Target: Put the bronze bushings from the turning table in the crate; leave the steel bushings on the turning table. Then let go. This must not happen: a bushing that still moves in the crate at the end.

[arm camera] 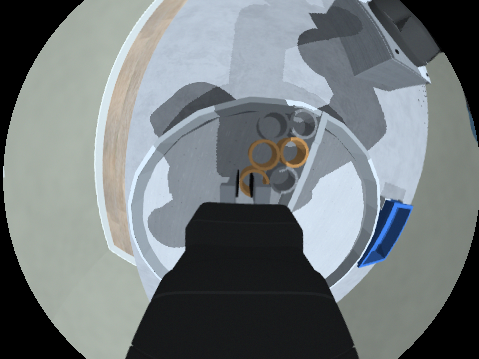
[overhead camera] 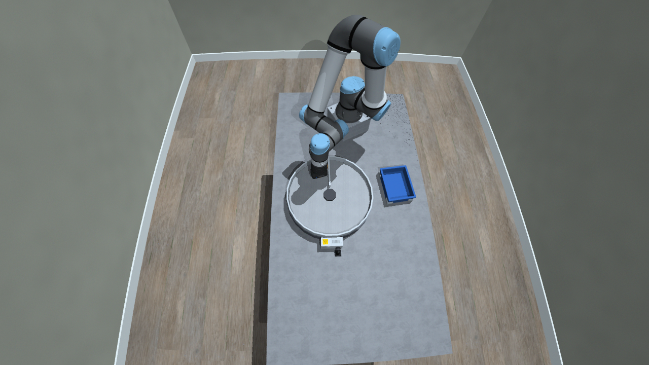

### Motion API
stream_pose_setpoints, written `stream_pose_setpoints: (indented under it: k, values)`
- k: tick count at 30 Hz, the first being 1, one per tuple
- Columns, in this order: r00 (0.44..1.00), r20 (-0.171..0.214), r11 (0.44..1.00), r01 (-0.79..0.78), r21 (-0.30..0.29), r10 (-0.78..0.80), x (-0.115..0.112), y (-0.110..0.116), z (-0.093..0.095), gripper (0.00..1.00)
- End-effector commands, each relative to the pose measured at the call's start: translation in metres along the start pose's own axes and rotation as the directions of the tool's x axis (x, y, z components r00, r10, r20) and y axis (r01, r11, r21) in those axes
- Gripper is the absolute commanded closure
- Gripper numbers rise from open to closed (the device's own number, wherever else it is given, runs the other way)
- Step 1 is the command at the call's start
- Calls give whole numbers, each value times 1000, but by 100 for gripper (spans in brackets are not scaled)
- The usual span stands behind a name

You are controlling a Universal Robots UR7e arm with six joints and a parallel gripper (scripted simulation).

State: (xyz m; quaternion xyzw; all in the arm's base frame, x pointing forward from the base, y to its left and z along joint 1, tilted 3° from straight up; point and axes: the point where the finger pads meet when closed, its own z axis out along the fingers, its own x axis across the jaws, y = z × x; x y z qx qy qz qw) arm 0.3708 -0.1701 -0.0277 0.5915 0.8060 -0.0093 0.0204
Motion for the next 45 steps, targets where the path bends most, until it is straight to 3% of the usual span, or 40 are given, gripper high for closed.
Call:
stream_pose_setpoints:
  k: [1, 2, 3, 45]
  values:
    - [1000, 1, 1000, 0, -1, 0, 0, 0, 0, 60]
    - [1000, 1, 1000, 0, -1, 0, 0, 0, 0, 60]
    - [1000, 1, 1000, 0, -1, 0, 0, 0, 0, 100]
    - [1000, 3, 1000, 0, -1, 0, -1, 0, -1, 100]
